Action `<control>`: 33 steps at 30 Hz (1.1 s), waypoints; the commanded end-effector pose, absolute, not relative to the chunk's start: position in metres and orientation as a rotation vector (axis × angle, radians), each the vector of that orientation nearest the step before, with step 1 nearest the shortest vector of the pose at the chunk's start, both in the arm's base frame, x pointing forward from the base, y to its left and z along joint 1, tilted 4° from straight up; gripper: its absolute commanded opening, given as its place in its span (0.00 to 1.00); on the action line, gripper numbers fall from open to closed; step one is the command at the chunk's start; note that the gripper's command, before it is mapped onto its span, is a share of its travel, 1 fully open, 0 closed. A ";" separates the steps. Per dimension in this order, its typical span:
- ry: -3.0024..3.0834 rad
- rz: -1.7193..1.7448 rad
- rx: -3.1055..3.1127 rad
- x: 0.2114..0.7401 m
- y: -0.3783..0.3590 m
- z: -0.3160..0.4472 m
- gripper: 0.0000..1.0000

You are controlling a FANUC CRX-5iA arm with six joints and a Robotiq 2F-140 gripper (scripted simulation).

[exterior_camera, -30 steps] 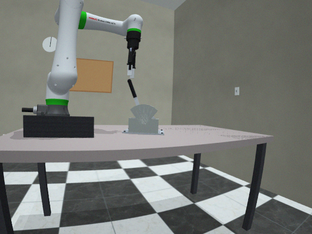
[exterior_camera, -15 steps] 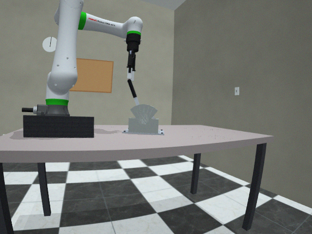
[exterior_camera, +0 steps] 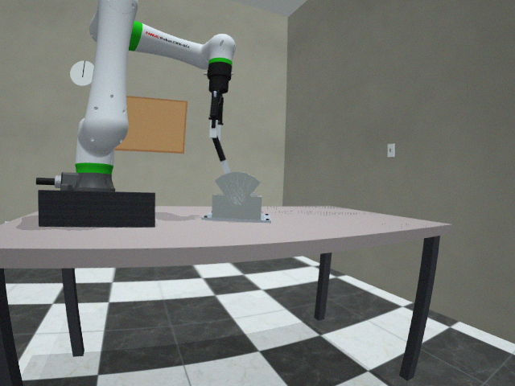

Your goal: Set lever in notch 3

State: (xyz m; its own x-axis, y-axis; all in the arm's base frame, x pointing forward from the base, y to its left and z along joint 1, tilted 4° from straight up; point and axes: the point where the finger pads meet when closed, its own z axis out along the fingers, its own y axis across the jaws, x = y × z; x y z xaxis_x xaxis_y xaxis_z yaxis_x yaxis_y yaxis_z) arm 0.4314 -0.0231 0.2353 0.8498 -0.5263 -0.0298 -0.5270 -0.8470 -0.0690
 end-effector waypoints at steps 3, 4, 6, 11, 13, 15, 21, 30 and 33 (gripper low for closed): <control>0.841 0.014 -2.949 0.432 -0.022 0.224 0.56; 0.841 0.014 -2.949 0.432 -0.022 0.223 0.56; 0.841 0.014 -2.949 0.432 -0.022 0.220 0.56; 0.841 0.014 -2.949 0.432 -0.021 0.214 0.56; 0.841 0.014 -2.949 0.432 -0.021 0.213 0.56; 0.841 0.014 -2.949 0.432 -0.021 0.213 0.56; 0.841 0.014 -2.949 0.432 -0.021 0.211 0.56; 0.841 0.014 -2.949 0.432 -0.021 0.211 0.56; 0.841 0.014 -2.949 0.432 -0.021 0.211 0.56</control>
State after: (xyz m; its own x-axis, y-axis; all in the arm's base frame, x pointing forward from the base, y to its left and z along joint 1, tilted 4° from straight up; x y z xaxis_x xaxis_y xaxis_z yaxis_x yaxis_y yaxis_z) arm 0.4318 -0.0213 0.2109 0.8498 -0.5263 -0.0296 -0.5270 -0.8470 -0.0690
